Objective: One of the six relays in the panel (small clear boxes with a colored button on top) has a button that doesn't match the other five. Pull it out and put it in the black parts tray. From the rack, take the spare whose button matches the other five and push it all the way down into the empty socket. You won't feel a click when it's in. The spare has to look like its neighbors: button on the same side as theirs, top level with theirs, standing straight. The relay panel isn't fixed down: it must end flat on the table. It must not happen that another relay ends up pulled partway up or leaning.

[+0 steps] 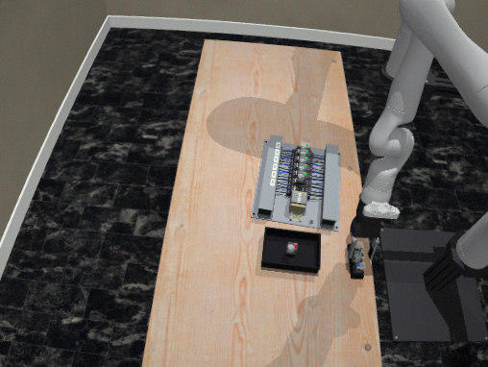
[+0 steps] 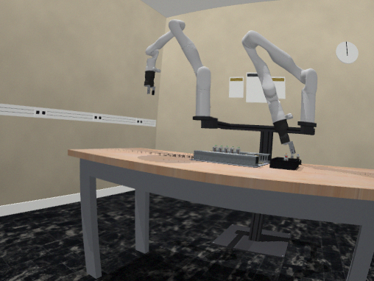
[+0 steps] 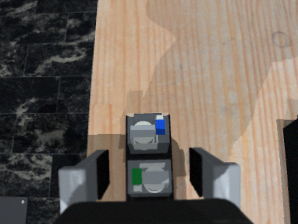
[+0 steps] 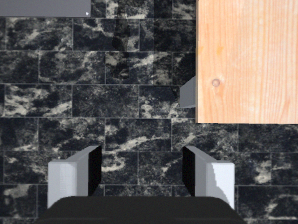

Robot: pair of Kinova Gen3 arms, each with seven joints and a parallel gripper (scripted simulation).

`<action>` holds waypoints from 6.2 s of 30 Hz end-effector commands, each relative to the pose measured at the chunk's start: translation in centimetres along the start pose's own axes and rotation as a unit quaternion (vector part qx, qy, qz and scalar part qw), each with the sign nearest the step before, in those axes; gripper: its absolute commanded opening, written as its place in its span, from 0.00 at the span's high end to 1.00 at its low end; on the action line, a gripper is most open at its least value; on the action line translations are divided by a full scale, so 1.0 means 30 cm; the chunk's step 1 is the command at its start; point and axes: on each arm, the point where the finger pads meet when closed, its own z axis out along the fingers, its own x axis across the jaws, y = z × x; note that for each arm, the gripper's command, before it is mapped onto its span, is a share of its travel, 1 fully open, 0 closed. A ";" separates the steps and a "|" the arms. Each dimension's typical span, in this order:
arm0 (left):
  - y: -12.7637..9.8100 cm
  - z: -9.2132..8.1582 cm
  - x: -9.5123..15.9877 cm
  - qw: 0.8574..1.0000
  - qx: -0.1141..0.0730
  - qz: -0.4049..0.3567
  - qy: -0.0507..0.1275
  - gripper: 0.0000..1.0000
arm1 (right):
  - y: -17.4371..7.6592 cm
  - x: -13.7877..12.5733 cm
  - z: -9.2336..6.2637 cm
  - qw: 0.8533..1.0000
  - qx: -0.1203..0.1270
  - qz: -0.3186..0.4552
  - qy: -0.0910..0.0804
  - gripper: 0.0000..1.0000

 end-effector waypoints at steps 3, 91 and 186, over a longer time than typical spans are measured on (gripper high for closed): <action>-0.001 -0.004 0.001 1.000 0.000 0.000 0.000 0.00 | 0.001 0.000 -0.002 1.000 -0.001 0.000 0.000 0.00; 0.030 0.079 0.001 1.000 0.000 0.000 0.000 0.00 | 0.001 0.000 -0.002 1.000 -0.001 0.000 0.000 0.00; 0.034 0.090 0.001 1.000 0.000 0.000 0.000 1.00 | 0.001 0.000 -0.002 1.000 -0.001 0.000 0.000 0.00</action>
